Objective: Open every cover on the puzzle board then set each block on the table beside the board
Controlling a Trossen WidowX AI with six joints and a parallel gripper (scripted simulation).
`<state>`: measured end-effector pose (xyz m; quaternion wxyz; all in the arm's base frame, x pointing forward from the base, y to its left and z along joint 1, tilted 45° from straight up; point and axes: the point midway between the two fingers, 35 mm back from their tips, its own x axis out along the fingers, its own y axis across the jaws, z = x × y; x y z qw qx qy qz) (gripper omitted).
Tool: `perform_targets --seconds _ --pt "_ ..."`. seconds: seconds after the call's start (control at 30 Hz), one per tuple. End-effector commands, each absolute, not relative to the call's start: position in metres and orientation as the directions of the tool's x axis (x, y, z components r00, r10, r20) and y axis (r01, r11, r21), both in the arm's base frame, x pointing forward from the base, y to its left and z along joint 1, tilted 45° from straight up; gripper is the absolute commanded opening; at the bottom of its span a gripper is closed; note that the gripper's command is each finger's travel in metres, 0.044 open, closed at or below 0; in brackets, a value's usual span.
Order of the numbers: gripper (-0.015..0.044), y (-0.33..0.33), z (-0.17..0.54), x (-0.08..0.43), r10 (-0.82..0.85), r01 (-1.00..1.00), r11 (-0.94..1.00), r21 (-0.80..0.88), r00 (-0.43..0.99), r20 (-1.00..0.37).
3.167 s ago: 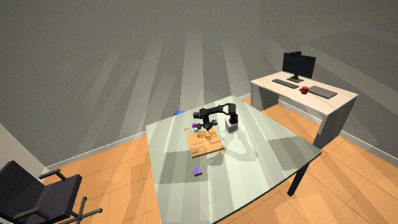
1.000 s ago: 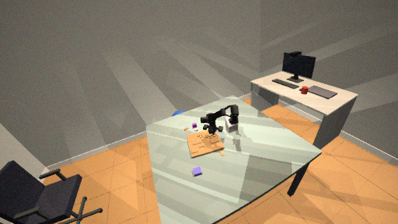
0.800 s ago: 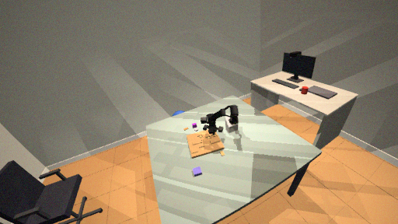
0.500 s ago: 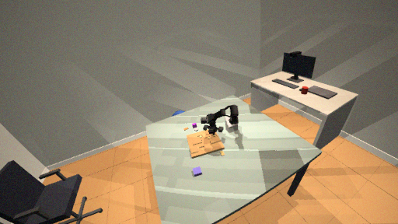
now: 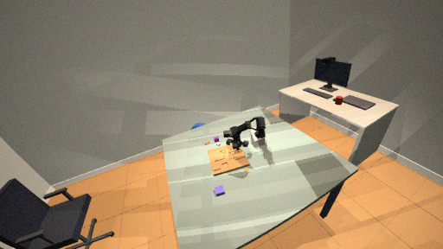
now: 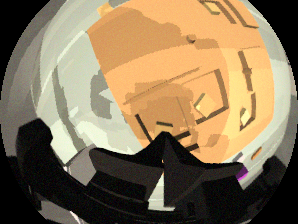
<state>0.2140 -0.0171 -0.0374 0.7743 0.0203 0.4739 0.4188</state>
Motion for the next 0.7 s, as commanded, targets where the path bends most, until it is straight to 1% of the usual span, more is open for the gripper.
perform_targets --seconds 0.0,0.67 --pt "0.0000 -0.016 -0.037 0.214 0.670 -0.625 0.649 0.433 0.201 -0.714" --pt "0.0000 -0.008 -0.033 0.223 0.671 -0.619 0.652 0.438 0.201 -0.714"
